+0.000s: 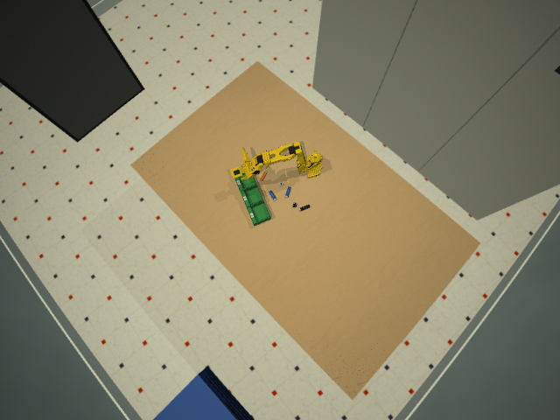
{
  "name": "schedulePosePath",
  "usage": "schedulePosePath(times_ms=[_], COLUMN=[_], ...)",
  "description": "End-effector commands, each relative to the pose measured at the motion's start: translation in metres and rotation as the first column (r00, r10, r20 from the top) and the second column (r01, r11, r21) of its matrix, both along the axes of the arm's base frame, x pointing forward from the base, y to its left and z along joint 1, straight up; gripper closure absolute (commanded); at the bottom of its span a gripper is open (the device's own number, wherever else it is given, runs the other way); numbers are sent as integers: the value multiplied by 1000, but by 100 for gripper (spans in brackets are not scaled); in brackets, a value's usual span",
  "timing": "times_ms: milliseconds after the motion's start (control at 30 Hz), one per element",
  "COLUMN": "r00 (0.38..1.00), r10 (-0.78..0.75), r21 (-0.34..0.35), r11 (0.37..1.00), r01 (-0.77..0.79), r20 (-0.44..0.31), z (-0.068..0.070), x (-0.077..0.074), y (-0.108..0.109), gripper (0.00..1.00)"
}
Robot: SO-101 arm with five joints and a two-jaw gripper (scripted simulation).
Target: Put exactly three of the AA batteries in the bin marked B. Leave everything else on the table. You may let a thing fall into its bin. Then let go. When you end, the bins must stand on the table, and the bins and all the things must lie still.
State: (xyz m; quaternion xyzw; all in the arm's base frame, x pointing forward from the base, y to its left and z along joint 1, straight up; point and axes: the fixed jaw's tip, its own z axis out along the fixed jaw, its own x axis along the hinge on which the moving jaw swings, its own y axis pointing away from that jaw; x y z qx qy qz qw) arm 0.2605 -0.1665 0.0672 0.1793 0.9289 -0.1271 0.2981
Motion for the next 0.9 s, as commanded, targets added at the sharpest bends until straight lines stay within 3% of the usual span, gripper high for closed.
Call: schedulePosePath(times_ms=[0, 867], r00=[999, 999], r10=[0, 0], r21=[-37, -31], r11=[999, 1000], r01=[2, 1], r20=[47, 38], z=[12, 10], x=[6, 5], y=[-7, -6], gripper=[0, 0])
